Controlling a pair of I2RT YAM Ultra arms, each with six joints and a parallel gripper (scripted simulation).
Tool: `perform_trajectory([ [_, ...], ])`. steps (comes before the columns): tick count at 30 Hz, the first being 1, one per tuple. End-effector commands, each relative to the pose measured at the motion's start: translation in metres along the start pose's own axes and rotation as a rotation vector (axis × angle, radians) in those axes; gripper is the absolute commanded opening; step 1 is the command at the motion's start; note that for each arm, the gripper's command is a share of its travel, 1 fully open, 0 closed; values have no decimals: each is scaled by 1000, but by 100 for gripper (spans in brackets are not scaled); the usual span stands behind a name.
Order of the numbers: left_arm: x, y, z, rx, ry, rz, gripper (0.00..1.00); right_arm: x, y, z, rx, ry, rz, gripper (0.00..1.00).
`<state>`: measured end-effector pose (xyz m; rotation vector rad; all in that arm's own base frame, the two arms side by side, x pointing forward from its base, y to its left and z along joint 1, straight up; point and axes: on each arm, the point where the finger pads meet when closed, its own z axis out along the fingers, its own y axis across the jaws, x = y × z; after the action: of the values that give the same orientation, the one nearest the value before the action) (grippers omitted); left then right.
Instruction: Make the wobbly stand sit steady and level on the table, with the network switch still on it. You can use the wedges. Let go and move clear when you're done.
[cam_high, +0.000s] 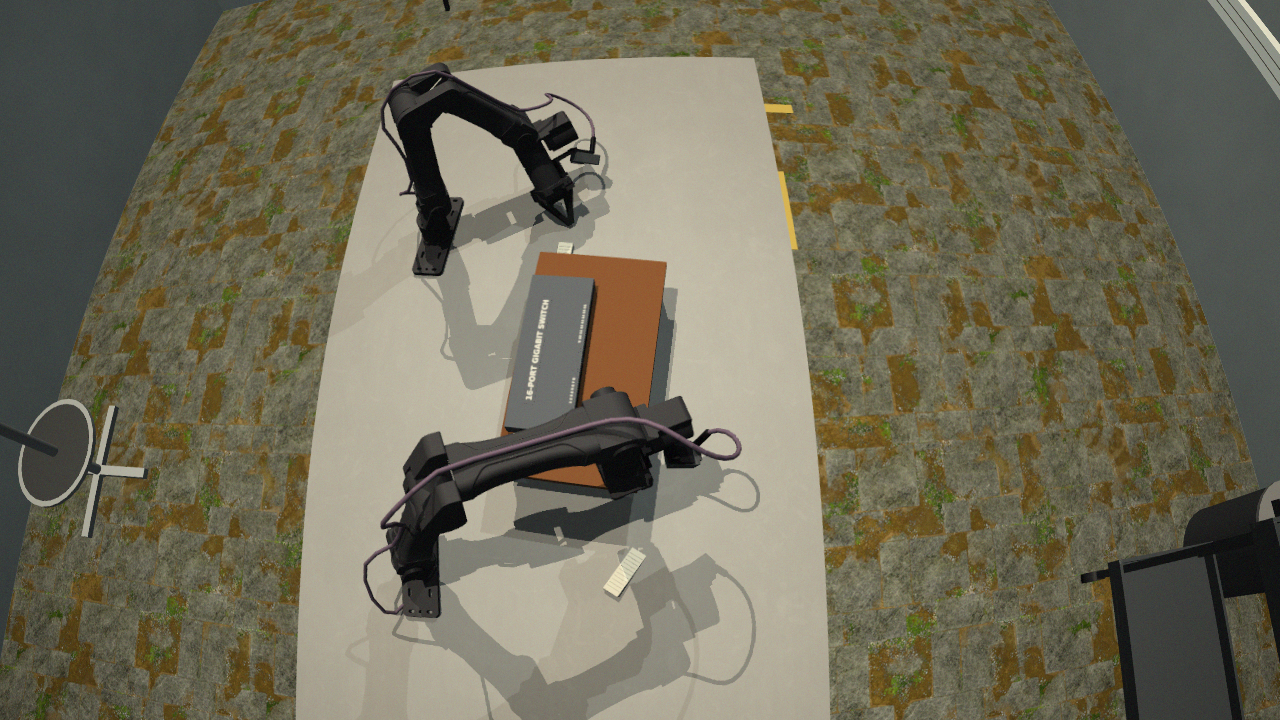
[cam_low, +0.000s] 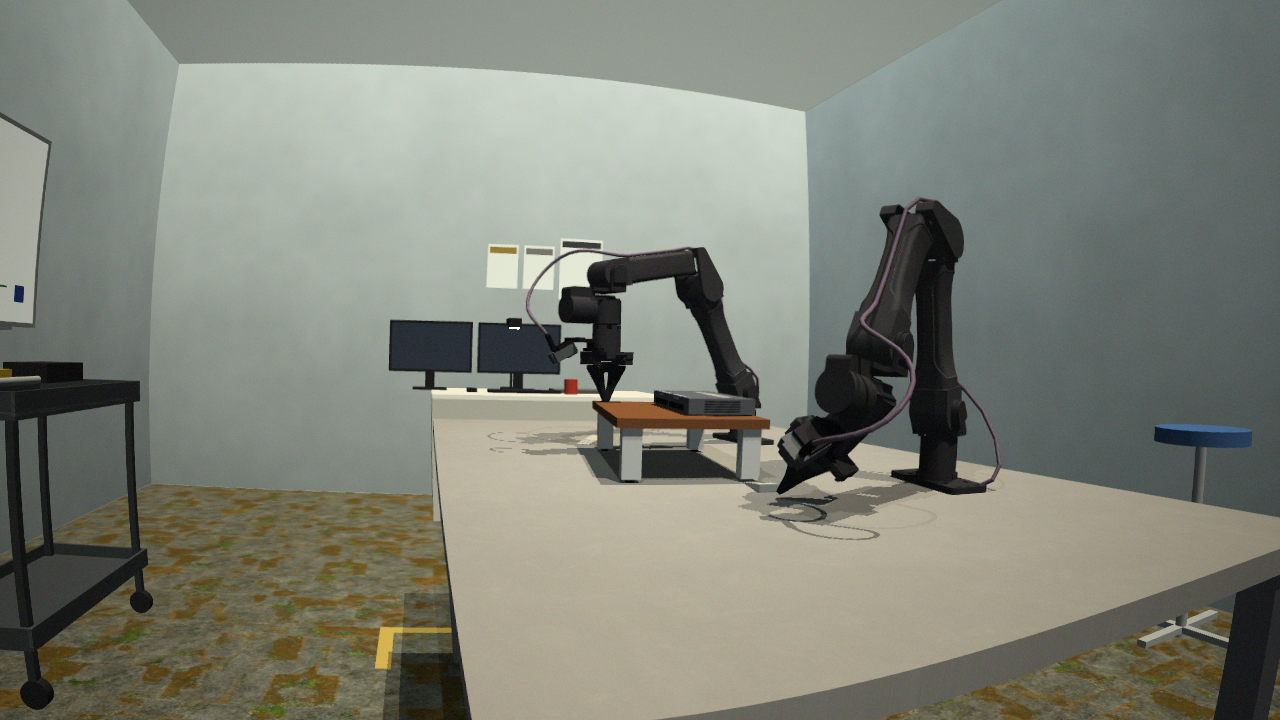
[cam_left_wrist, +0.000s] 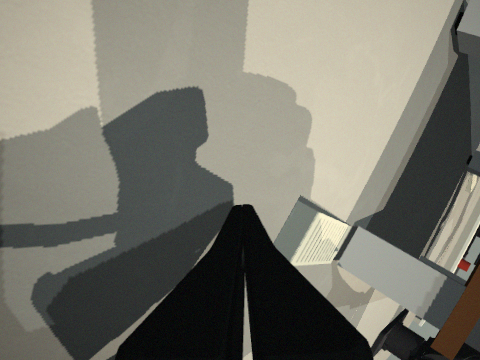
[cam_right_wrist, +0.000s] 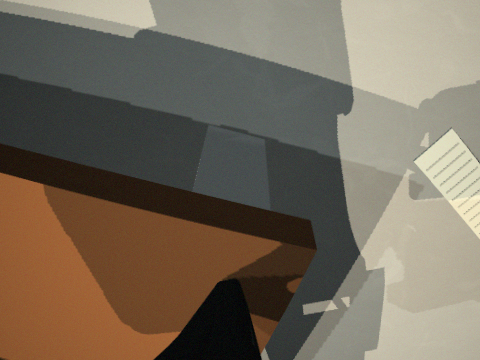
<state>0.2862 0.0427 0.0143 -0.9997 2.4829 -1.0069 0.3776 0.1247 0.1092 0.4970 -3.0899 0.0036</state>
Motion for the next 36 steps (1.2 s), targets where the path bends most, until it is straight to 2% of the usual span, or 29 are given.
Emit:
perform_trajectory([
  [1, -17, -16, -6, 28, -44, 60, 0, -1, 3, 4, 1, -1, -6, 0],
  [3, 8, -6, 2, 18, -6, 17, 0, -1, 3, 4, 1, -1, -6, 0],
  [4, -1, -10, -1, 21, -21, 30, 0, -1, 3, 4, 1, -1, -6, 0],
  [9, 9, -3, 3, 1, -10, 17, 0, -1, 3, 4, 1, -1, -6, 0],
  [11, 1, -9, 1, 11, -23, 29, 0, -1, 3, 4, 1, -1, -6, 0],
  [26, 14, -7, 6, 3, -11, 19, 0, -1, 3, 4, 1, -1, -6, 0],
  [28, 6, -13, 5, 10, -24, 31, 0, -1, 3, 4, 1, -1, -6, 0],
  [35, 15, -11, 8, 7, -13, 20, 0, -1, 3, 4, 1, -1, -6, 0],
  [36, 9, -14, 6, 6, -27, 32, 0, -1, 3, 4, 1, -1, -6, 0],
])
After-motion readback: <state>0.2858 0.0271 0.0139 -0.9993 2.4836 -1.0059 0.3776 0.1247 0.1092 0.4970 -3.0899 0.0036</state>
